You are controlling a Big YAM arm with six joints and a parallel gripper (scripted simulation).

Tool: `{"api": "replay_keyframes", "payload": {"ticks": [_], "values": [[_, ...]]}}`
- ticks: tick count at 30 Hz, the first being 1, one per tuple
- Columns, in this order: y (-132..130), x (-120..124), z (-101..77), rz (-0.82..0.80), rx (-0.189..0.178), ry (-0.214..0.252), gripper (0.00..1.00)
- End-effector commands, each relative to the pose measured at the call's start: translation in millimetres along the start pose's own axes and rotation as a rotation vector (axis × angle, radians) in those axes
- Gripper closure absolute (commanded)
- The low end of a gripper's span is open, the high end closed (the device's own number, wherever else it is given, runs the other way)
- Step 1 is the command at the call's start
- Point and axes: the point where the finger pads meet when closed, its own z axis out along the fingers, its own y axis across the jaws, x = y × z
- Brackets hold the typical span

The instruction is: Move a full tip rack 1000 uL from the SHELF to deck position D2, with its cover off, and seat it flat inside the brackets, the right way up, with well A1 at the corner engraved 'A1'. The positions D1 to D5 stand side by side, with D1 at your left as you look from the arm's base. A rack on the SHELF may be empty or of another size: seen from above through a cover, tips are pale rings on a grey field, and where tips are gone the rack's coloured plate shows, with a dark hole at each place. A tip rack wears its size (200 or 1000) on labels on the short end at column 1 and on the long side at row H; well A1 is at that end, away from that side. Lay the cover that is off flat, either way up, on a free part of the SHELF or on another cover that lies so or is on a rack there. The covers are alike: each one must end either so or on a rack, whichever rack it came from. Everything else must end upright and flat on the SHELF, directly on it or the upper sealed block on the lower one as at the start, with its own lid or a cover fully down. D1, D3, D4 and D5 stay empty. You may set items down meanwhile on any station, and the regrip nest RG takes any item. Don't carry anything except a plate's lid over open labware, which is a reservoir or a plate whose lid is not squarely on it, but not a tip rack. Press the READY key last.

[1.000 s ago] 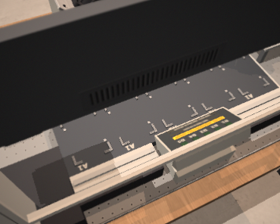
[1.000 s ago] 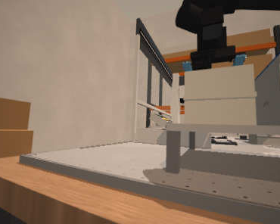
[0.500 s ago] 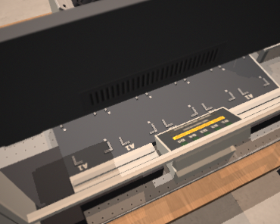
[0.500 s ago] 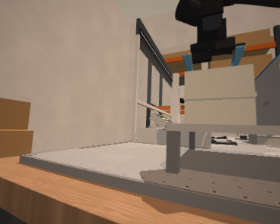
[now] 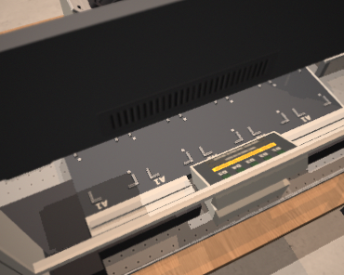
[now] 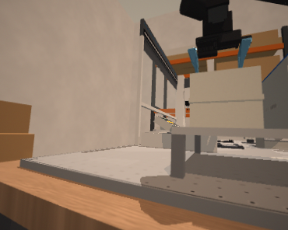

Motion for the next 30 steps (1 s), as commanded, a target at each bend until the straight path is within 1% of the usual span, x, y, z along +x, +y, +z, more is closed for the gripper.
{"api": "replay_keyframes", "payload": {"ticks": [1,4,5,6,11,13,15,17,19,21,22,26,29,30], "values": [[-2,-14,-31.0,-0.033,0.041,-0.032,0.00],[-1,-14,-33.1,-0.033,0.042,-0.033,0.00],[11,-12,-33.7,-0.039,0.030,-0.030,0.00],[16,-11,-35.5,-0.040,0.026,-0.028,0.00],[35,-19,-59.5,-0.052,0.038,-0.041,0.00],[43,-18,-66.0,-0.052,0.037,-0.041,0.00],[51,-14,-68.1,-0.044,0.027,-0.033,0.00],[59,-18,-78.8,-0.052,0.034,-0.040,0.00],[66,-16,-83.8,-0.049,0.030,-0.038,0.00],[66,-16,-83.8,-0.049,0.030,-0.038,0.00],[59,1,-58.3,-0.002,-0.020,0.009,0.00],[58,0,-58.3,-0.004,-0.017,0.008,0.00],[58,-4,-62.4,-0.012,-0.009,0.000,0.00],[62,6,-75.3,-0.017,0.021,-0.015,0.00]]}}
